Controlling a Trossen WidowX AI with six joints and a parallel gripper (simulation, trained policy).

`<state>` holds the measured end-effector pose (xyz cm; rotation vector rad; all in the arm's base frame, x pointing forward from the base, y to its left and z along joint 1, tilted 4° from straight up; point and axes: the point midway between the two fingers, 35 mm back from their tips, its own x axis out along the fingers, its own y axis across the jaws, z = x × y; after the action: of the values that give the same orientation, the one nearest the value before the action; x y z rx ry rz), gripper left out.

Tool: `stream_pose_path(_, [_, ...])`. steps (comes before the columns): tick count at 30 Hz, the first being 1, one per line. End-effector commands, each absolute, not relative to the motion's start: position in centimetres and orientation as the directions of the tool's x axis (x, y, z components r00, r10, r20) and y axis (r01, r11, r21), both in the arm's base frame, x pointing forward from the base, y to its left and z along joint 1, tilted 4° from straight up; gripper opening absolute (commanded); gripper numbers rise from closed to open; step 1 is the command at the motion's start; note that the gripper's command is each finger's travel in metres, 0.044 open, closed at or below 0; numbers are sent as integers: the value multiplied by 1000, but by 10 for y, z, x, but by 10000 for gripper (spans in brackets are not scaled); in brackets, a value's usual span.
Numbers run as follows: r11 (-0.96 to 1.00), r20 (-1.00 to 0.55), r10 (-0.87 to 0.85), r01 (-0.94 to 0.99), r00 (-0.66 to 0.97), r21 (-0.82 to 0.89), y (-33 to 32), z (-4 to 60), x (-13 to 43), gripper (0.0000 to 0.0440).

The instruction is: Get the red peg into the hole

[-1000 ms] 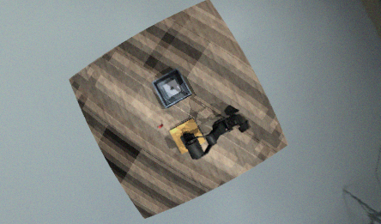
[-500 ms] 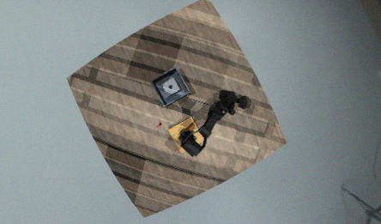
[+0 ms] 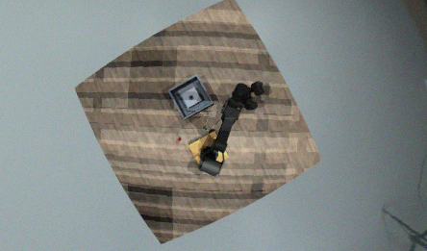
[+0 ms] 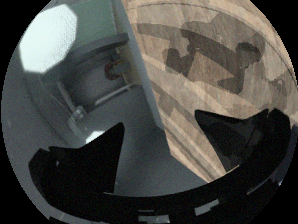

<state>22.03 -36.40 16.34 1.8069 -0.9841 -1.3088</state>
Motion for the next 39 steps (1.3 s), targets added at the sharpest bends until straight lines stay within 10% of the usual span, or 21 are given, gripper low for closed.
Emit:
stream_pose_path(1, [-462, -432, -870, -84, 240, 883, -350, 180, 242, 440])
stream_pose_path(39, [93, -704, -477, 827, 526, 555, -86, 218, 345, 440])
